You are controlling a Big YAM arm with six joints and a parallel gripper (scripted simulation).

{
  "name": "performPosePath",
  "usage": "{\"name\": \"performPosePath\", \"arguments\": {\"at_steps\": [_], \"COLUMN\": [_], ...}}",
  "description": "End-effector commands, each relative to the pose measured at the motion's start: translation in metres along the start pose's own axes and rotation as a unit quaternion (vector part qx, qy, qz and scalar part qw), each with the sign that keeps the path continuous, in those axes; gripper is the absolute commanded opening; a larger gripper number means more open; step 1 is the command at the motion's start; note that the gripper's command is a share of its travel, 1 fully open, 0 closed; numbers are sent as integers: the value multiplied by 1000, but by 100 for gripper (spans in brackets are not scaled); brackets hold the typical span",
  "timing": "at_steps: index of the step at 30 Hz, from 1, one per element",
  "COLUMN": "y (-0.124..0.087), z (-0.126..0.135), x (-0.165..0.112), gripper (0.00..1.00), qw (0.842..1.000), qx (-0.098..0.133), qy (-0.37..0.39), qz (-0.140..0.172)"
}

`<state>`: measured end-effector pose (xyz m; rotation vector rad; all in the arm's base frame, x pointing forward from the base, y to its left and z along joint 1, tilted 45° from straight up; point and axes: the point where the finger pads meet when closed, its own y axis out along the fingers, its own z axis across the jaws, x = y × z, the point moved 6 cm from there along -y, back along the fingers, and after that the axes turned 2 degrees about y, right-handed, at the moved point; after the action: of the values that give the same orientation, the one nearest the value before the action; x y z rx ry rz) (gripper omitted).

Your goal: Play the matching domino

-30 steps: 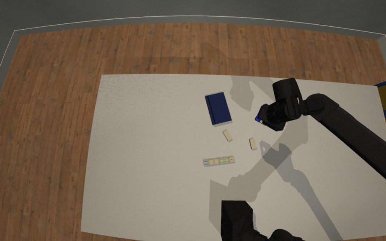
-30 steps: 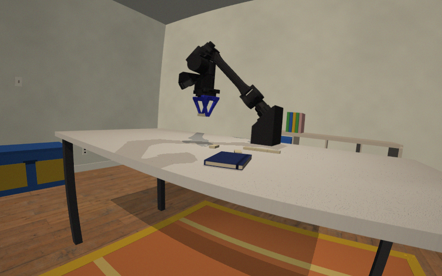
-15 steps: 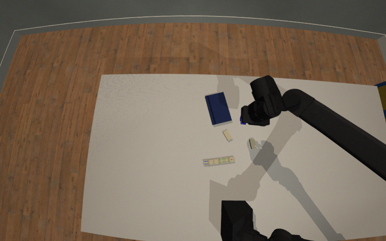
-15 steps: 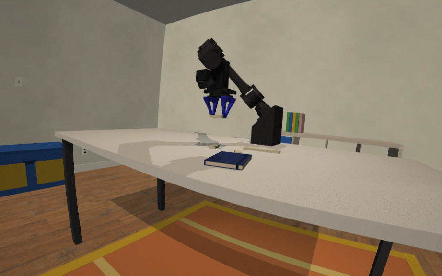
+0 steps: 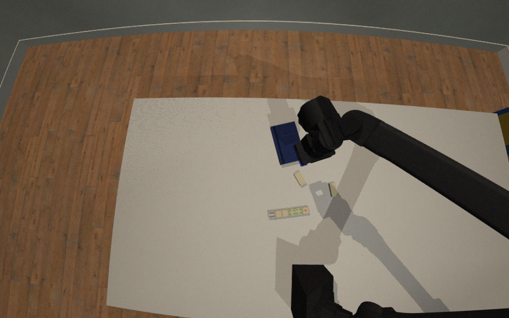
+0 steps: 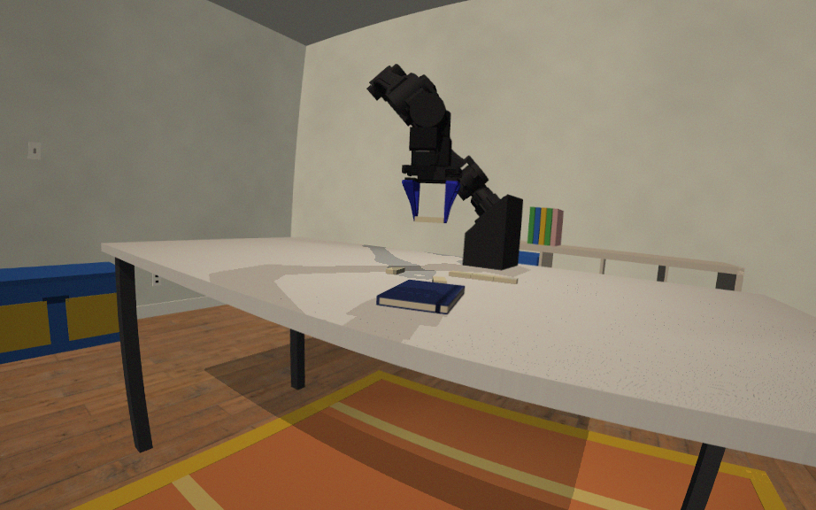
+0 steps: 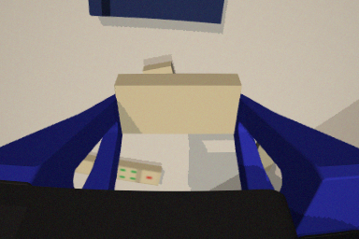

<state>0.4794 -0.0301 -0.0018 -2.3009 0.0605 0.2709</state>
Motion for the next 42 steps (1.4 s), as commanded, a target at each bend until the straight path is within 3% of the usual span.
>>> {"name": "performPosePath", "arguments": {"at_steps": [1, 2, 3, 12, 19, 20, 29, 36, 37, 42], "y": [-23, -23, -6, -19, -19, -2, -17, -17, 1, -8], "z": [-6, -6, 5, 57, 57, 64, 120, 120, 124, 157], "x": [18, 18, 6, 45, 45, 34, 72, 72, 61, 81], "gripper": [49, 49, 49, 49, 49, 49, 49, 49, 49, 49], "qw": [999, 999, 1000, 997, 997, 998, 998, 998, 997, 998], "qx": [0, 0, 0, -1, -1, -1, -5, -5, -4, -6], "qy": [-28, -28, -6, -76, -76, -68, -67, -67, -77, -62], "qz": [-22, -22, -7, -21, -21, -7, -21, -21, -7, -16]}}
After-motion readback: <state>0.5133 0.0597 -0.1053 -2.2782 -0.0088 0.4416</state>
